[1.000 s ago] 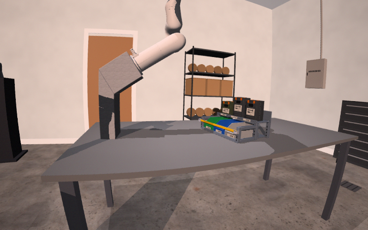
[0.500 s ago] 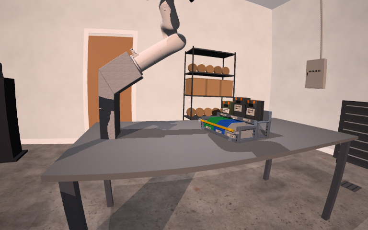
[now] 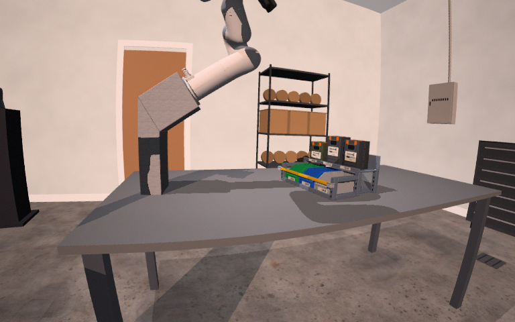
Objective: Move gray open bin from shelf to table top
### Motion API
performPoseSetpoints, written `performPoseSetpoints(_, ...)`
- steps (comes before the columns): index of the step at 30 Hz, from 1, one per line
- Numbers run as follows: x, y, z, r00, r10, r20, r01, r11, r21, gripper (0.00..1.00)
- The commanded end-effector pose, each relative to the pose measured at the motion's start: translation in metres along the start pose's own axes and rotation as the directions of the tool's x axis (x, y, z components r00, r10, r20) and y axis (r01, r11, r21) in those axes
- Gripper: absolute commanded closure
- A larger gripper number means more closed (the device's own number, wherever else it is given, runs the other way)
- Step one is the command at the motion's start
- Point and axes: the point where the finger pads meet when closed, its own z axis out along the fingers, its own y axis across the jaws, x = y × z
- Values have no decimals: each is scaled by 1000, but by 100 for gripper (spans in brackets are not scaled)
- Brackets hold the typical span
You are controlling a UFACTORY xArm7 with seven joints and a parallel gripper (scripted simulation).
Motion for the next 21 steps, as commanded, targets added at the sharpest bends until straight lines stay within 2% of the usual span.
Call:
performPoseSetpoints(1, 1, -1, -3, 1000, -3, -5, 3, 1000, -2, 0)
performPoseSetpoints(4, 1, -1, -3, 1000, -3, -5, 3, 1000, -2, 0)
performPoseSetpoints(9, 27, 19, 10, 1000, -3, -5, 3, 1000, -2, 0)
performPoseSetpoints(21, 27, 19, 10, 1000, -3, -5, 3, 1000, -2, 0)
